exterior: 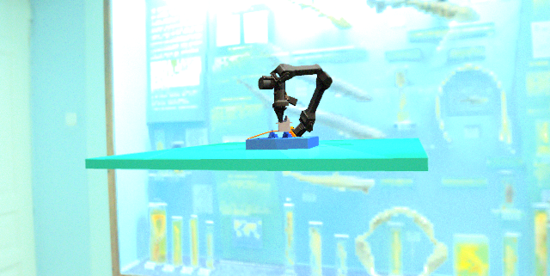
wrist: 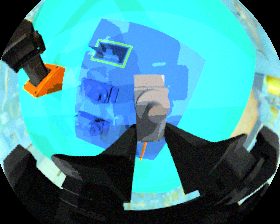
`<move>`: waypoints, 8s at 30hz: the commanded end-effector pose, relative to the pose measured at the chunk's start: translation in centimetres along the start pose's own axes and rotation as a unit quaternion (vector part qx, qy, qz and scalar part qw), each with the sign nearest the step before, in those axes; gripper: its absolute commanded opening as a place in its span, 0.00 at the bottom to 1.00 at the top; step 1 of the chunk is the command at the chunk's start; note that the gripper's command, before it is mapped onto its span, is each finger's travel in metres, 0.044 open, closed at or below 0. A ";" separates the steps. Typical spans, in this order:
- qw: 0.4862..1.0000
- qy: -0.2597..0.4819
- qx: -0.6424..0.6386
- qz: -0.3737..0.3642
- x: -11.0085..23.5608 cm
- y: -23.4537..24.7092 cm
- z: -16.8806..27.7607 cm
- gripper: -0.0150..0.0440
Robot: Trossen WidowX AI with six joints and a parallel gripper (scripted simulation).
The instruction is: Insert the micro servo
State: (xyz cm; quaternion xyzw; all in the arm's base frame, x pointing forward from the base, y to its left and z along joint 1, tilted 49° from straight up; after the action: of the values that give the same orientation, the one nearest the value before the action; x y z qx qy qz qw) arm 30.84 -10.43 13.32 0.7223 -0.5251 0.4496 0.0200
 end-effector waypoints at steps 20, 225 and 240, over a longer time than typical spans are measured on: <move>0.997 -0.003 -0.079 0.003 0.0 -4.1 -6.3 0.25; 0.550 -0.004 -0.835 -0.002 -4.3 4.9 -12.4 0.57; 0.546 -0.004 -0.837 0.010 -1.2 1.8 -10.5 0.88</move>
State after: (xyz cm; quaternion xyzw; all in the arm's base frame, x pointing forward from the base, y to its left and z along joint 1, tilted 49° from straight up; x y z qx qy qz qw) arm 20.69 -4.26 16.83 0.3800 -0.6649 -0.1961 0.6124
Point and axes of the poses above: the point midway between the two fingers, 35 mm back from their tips, its own x axis back along the fingers, its own y axis across the jaws, z = x × y, the point moved 8 cm from there along x, back along the fingers, and after that the axes turned 11 degrees about x, right-handed, at the moved point
